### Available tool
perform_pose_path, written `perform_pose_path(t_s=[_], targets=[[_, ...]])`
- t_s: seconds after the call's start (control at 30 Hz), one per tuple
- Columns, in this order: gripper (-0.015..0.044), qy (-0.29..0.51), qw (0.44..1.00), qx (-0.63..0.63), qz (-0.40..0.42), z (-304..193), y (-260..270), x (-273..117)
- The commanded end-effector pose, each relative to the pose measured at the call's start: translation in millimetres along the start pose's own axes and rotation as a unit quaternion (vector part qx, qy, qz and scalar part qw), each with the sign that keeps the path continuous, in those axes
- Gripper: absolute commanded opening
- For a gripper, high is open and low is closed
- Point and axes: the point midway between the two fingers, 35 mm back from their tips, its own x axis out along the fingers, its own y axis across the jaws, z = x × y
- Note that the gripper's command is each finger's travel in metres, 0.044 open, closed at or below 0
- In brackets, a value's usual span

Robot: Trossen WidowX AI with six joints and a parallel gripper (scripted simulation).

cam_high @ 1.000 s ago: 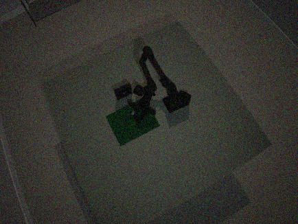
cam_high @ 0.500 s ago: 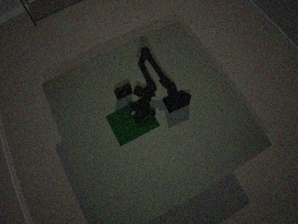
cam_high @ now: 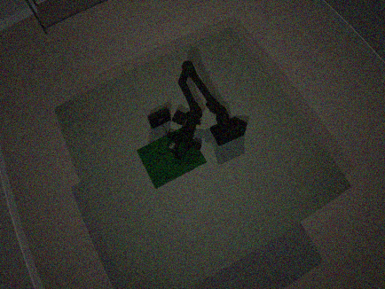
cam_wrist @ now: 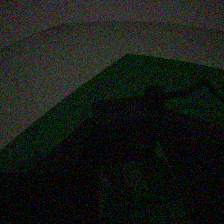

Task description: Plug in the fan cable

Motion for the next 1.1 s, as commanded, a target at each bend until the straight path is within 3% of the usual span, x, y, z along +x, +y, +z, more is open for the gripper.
perform_pose_path(t_s=[0.0,0.8,1.07], targets=[[0.0000,0.001,1.000,0.001,0.000,-0.1,0.1,0.0],[0.0000,0.001,1.000,0.001,0.000,-0.1,0.1,0.0],[0.0205,0.000,1.000,0.000,0.000,0.0,0.0,0.0]])
